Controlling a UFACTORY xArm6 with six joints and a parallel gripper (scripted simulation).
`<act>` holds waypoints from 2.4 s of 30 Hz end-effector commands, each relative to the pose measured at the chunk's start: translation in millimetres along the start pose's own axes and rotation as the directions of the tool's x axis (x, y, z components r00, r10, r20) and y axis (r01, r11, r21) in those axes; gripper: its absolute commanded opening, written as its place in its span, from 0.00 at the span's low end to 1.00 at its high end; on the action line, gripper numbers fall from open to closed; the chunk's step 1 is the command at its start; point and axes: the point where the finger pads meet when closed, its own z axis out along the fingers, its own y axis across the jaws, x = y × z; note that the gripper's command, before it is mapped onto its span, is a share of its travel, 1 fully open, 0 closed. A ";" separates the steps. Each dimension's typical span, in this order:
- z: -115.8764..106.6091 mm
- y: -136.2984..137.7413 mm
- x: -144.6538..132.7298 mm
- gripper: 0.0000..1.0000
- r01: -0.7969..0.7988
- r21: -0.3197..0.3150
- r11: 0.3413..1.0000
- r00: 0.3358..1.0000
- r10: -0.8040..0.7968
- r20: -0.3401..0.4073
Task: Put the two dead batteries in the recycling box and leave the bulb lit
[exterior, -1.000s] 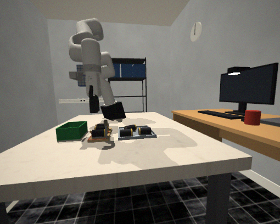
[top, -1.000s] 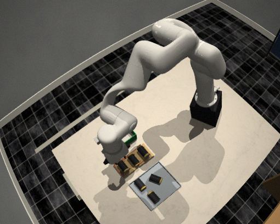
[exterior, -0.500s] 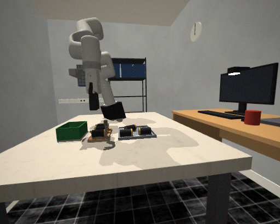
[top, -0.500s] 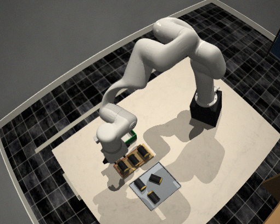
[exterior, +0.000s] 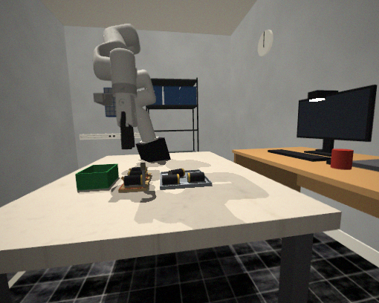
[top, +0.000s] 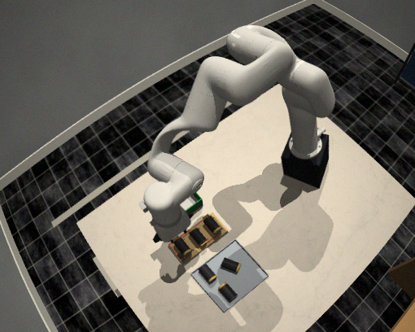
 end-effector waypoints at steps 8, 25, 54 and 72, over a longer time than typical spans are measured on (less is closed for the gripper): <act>-2.0 -1.6 0.1 0.51 -0.006 0.005 1.000 1.000 0.006 0.000; 41.1 -1.8 0.1 0.51 -0.010 0.005 1.000 1.000 0.010 0.000; 67.8 -2.9 0.0 0.51 -0.010 0.005 1.000 1.000 0.010 0.000; 67.8 -3.8 0.1 0.51 -0.010 0.005 1.000 1.000 0.010 0.000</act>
